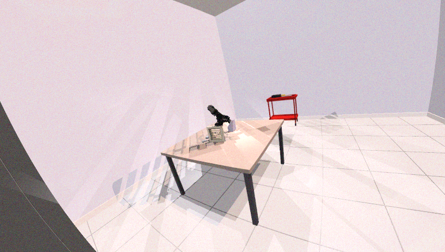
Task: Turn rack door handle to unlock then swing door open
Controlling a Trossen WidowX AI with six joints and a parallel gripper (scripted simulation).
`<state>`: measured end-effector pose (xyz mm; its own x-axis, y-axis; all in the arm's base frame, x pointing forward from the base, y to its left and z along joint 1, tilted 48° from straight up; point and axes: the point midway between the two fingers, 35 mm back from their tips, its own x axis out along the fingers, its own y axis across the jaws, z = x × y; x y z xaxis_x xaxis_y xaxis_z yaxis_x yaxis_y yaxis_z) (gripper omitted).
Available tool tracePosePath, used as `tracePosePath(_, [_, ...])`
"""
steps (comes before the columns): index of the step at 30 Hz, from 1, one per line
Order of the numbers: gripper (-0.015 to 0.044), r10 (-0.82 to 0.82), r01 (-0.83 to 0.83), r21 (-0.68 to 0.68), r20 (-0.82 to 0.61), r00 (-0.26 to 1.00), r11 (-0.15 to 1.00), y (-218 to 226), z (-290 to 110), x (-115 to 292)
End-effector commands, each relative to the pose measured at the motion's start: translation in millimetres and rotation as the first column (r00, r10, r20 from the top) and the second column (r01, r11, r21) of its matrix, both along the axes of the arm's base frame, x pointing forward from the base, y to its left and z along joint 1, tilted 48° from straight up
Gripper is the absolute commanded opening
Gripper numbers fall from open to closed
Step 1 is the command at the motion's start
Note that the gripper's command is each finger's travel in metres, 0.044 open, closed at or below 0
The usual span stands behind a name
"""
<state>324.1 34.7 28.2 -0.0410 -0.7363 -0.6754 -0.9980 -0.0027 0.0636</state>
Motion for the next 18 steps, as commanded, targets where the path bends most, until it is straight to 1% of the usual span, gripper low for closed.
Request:
tracePosePath(1, [0.0287,-0.142,0.144,-0.001,0.157,0.977,0.990,-3.2,0.5,1.5])
tracePosePath(5, [0.0287,-0.267,0.273,0.022,0.297,0.917,0.962,-3.2,0.5,1.6])
tracePosePath(9, [0.0287,-0.380,0.393,0.063,0.428,0.820,0.918,-3.2,0.5,1.6])
tracePosePath(13, [0.0287,-0.477,0.498,0.121,0.542,0.692,0.859,-3.2,0.5,1.6])
tracePosePath(18, [0.0287,-0.570,0.603,0.214,0.657,0.493,0.768,-3.2,0.5,1.6])
